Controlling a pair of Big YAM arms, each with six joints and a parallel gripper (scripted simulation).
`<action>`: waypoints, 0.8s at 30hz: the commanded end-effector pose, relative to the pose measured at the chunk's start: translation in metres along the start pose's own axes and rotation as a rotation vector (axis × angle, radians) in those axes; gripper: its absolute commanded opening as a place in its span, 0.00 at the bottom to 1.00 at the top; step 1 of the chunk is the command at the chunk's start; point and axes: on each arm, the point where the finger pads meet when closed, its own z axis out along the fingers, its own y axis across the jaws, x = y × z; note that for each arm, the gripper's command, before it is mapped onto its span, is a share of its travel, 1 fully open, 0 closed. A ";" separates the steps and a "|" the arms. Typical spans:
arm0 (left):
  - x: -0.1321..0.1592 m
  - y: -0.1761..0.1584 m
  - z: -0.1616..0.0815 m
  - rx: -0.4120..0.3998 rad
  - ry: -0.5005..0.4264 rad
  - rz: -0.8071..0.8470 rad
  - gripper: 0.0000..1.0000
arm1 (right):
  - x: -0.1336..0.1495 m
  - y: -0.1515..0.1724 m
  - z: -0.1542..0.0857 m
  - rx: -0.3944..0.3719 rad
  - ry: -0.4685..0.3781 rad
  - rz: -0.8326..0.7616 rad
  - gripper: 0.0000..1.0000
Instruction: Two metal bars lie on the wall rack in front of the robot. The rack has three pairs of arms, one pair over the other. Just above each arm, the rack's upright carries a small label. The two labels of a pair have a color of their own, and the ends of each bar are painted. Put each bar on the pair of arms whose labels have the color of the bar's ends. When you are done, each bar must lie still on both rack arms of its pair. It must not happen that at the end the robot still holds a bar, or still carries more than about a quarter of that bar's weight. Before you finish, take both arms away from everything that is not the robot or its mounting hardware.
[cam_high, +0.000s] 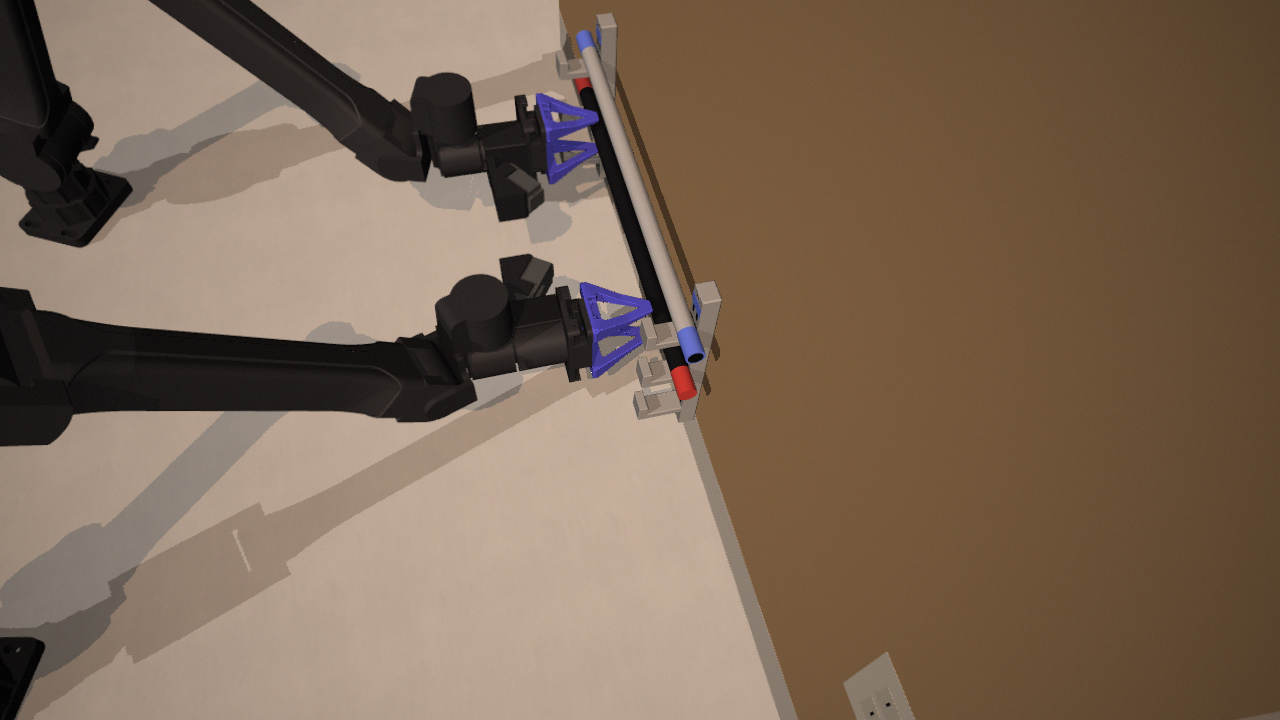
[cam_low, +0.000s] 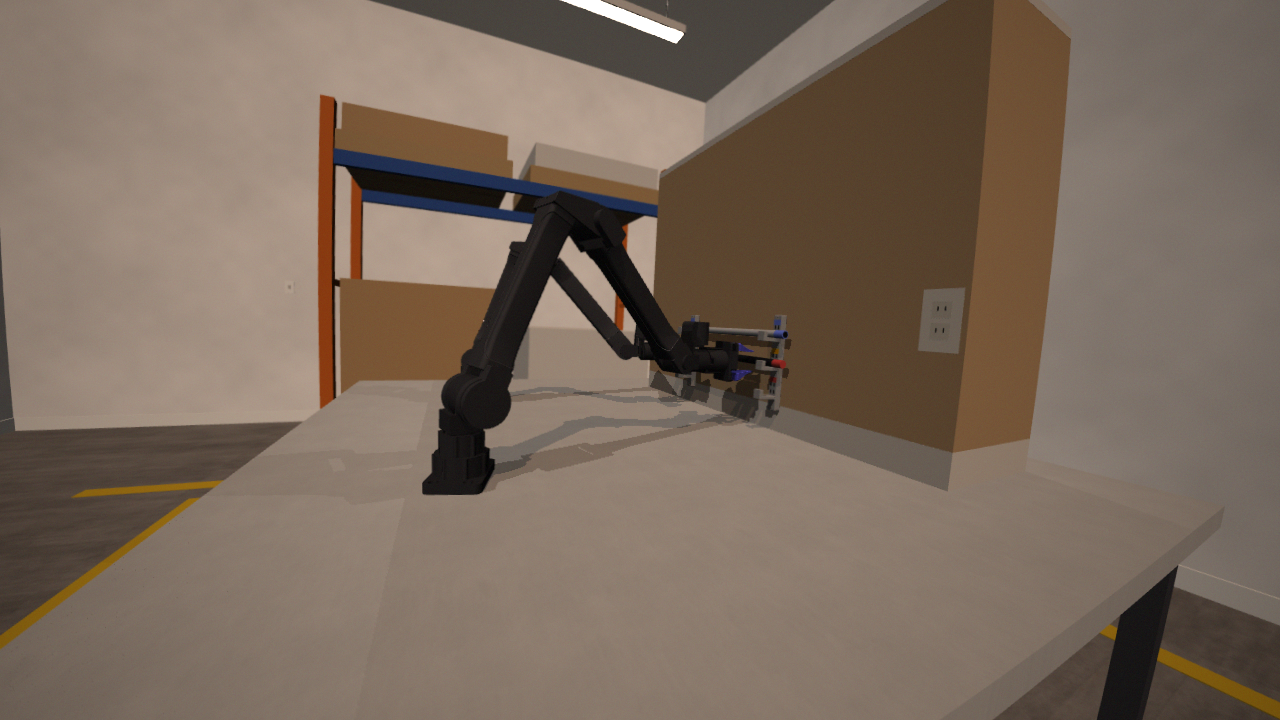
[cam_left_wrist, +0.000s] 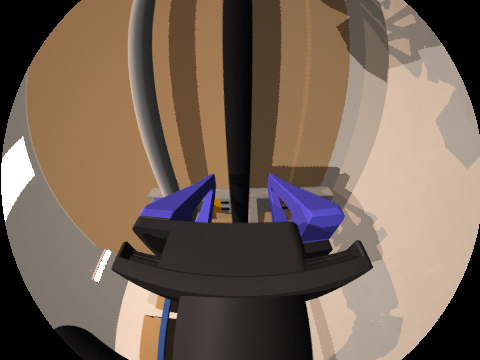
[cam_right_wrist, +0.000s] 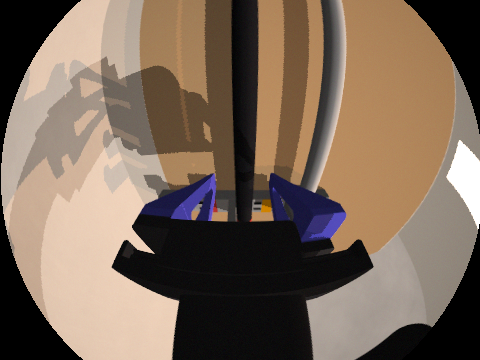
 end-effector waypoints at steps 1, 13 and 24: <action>0.003 0.027 0.015 -0.049 0.008 -0.042 0.53 | 0.005 -0.034 0.020 0.054 0.011 0.039 0.54; 0.003 0.028 0.018 -0.050 0.008 -0.043 0.53 | 0.006 -0.035 0.026 0.055 0.012 0.039 0.54; 0.003 0.029 0.023 -0.051 0.007 -0.043 0.53 | 0.006 -0.036 0.035 0.056 0.011 0.039 0.54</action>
